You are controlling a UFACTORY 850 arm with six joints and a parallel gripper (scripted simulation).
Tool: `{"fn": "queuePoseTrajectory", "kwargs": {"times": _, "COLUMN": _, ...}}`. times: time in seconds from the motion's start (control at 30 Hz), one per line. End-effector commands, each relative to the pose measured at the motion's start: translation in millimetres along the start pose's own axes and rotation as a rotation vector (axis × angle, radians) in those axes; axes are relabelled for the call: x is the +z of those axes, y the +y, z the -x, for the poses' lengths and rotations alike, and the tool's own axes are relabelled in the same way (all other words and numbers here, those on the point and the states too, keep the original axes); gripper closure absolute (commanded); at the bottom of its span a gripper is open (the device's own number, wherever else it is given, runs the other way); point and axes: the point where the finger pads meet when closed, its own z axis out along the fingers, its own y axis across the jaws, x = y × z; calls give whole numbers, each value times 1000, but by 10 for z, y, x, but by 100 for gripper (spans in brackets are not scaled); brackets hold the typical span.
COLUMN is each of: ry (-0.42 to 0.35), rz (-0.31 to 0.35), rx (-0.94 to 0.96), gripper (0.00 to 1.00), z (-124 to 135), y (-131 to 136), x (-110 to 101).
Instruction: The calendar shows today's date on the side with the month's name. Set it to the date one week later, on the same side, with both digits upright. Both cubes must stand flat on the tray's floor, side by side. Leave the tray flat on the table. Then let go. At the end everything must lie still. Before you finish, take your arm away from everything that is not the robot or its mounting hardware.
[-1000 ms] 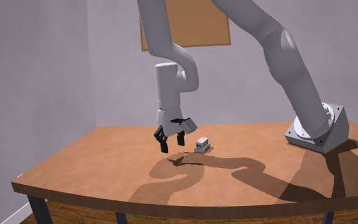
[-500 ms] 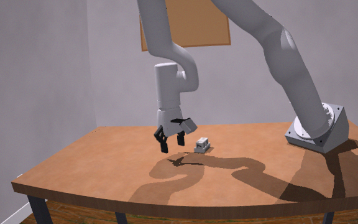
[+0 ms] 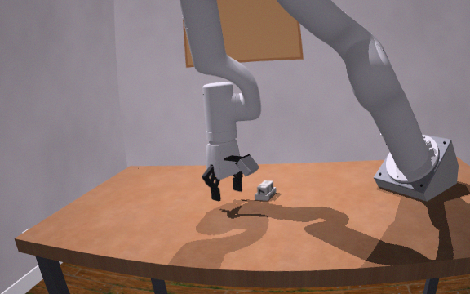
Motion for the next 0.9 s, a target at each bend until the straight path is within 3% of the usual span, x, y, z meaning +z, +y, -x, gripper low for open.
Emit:
{"fn": "queuePoseTrajectory", "kwargs": {"times": 0.0, "ry": -1, "rz": 1, "rx": 0, "gripper": 0, "z": 6, "y": 3, "x": -36}}
{"fn": "queuePoseTrajectory", "kwargs": {"times": 0.37, "ry": -1, "rz": 1, "rx": 0, "gripper": 0, "z": 5, "y": 3, "x": -280}}
{"fn": "queuePoseTrajectory", "kwargs": {"times": 0.5, "ry": -1, "rz": 0, "rx": 9, "gripper": 0, "z": 6, "y": 1, "x": -286}}
{"fn": "queuePoseTrajectory", "kwargs": {"times": 0.77, "ry": -1, "rz": 1, "rx": 214, "gripper": 0, "z": 24, "y": -37, "x": -286}}
{"fn": "queuePoseTrajectory", "kwargs": {"times": 0.87, "ry": -1, "rz": 1, "rx": 224, "gripper": 0, "z": 99, "y": -201, "x": -286}}
